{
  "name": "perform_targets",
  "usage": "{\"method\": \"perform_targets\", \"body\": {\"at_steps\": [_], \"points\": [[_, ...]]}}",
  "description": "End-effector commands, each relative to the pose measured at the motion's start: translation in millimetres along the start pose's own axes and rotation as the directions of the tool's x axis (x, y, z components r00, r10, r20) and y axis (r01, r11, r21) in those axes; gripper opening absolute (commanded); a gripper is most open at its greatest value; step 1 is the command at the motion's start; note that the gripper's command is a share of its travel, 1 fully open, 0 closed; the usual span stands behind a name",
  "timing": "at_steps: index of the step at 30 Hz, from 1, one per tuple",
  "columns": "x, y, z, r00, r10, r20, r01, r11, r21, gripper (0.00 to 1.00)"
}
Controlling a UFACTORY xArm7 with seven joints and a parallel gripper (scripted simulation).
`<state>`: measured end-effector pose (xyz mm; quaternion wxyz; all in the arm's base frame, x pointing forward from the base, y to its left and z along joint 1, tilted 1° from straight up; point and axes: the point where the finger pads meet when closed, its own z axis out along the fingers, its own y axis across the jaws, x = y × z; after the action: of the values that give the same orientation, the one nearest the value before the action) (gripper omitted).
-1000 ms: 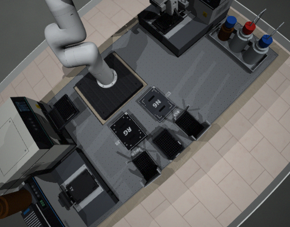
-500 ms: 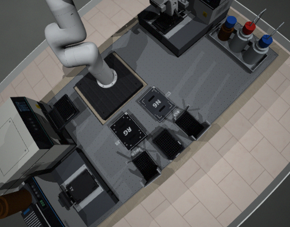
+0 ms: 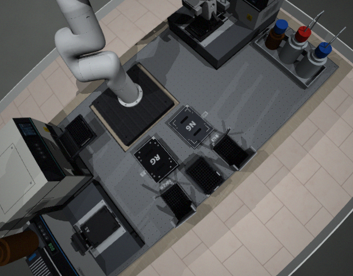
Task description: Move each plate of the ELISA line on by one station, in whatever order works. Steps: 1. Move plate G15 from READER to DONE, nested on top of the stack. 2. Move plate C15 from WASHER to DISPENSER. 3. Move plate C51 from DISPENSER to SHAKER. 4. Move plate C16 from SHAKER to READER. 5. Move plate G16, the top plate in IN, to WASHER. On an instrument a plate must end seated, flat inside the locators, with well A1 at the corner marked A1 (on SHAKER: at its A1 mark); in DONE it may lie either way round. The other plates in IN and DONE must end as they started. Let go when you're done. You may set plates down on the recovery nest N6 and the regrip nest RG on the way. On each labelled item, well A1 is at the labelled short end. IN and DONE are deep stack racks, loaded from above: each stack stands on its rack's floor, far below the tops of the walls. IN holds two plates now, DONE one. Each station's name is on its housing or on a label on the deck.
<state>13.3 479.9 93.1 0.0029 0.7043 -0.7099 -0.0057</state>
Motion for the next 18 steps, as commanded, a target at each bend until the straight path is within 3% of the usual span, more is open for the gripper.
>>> {"method": "perform_targets", "body": {"at_steps": [1, 12, 13, 18], "points": [[-1.6, -0.2, -1.3, 1.0, 0.0, 0.005, 0.0, 1.0, 0.0, 1.0], [-1.7, -0.2, -1.4, 1.0, 0.0, 0.005, 0.0, 1.0, 0.0, 1.0], [-1.7, -0.2, -1.4, 1.0, 0.0, 0.005, 0.0, 1.0, 0.0, 0.0], [-1.7, -0.2, -1.4, 1.0, 0.0, 0.005, 0.0, 1.0, 0.0, 0.0]]}}
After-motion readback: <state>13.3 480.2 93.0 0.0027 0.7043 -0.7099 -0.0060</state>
